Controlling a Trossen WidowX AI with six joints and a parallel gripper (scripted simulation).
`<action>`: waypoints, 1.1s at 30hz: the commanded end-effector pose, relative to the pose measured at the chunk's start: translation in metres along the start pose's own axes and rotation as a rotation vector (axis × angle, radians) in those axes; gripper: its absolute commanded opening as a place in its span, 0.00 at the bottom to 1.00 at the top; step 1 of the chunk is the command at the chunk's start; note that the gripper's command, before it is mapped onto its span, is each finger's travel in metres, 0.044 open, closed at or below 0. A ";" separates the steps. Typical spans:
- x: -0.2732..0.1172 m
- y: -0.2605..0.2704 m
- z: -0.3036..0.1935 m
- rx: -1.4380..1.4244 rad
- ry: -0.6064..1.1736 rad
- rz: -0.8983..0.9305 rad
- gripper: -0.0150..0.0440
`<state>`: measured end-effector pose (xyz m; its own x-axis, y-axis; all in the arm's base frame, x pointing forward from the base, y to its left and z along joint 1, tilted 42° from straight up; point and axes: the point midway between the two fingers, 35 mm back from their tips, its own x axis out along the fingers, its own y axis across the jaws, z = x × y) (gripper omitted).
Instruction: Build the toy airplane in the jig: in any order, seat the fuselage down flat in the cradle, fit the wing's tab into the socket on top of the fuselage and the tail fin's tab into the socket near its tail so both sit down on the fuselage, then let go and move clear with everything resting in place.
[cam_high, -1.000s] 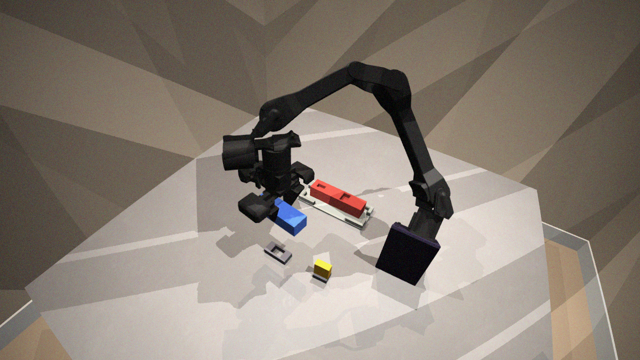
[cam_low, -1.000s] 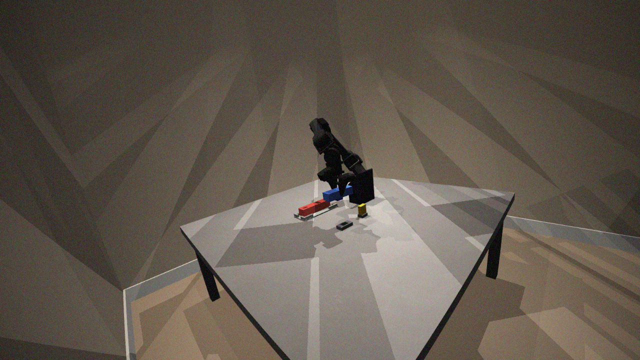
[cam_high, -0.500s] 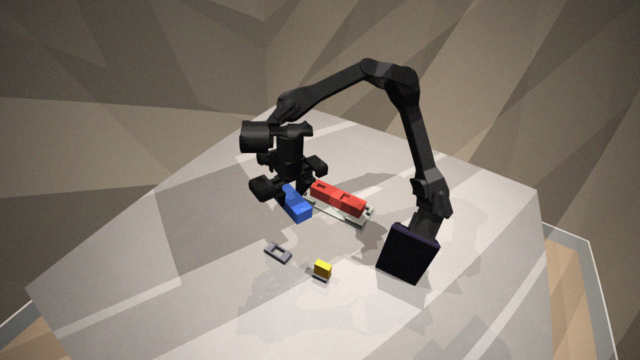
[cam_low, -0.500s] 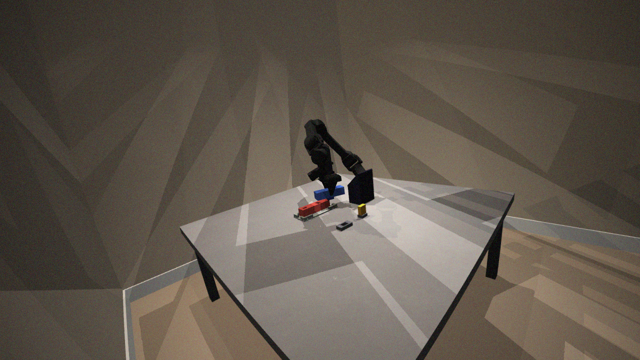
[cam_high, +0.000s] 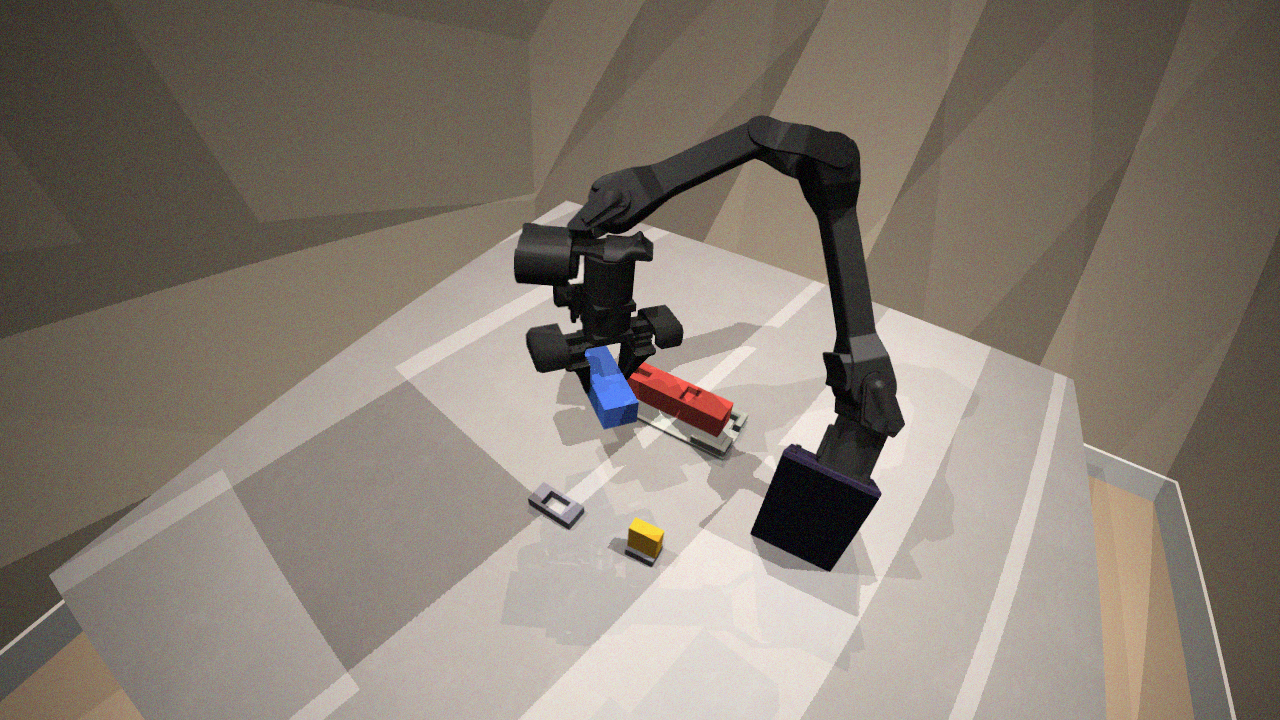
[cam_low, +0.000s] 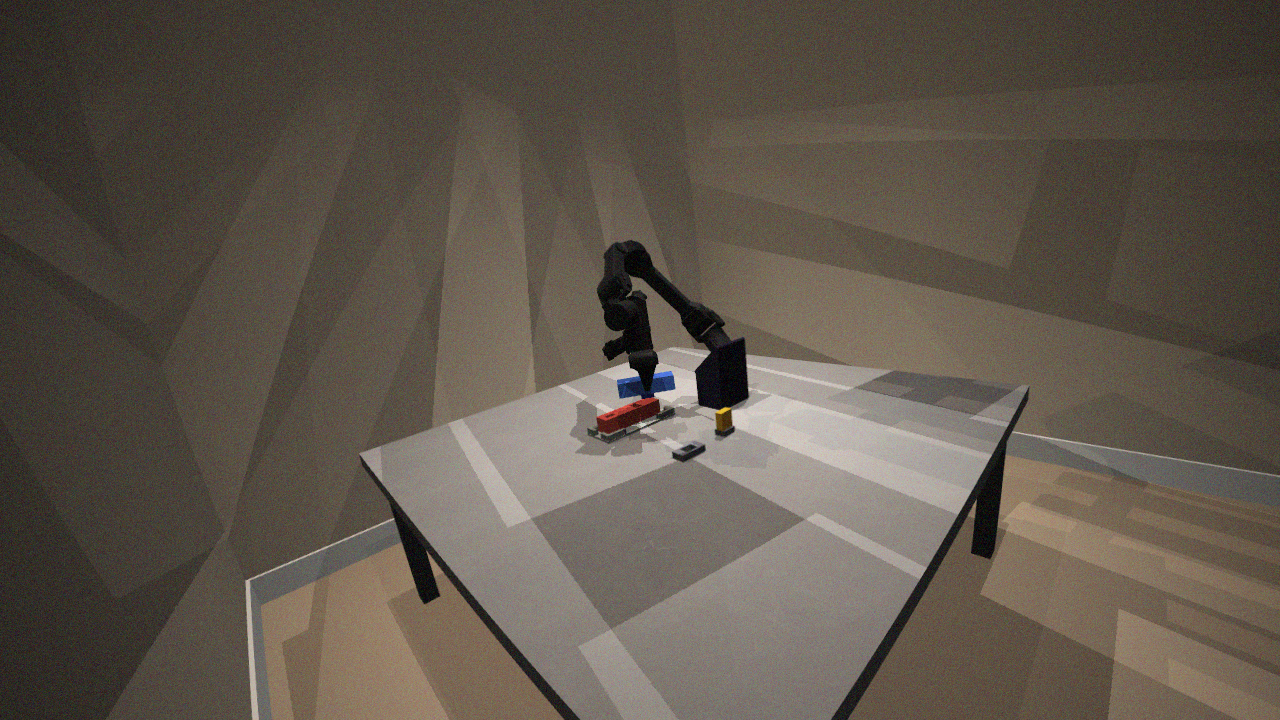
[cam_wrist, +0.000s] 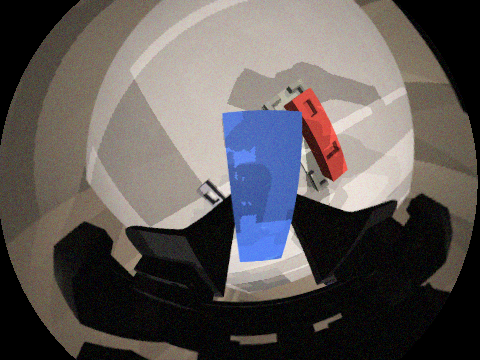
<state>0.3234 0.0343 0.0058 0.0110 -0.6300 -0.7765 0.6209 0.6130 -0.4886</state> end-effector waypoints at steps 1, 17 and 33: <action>0.001 -0.012 0.007 0.077 -0.006 0.004 0.25; 0.009 -0.061 0.024 0.365 -0.011 0.001 0.25; 0.020 -0.112 0.032 0.664 -0.025 -0.009 0.25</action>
<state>0.2847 -0.0543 0.0533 0.0127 -0.6446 -0.7644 0.9554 0.2333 -0.1809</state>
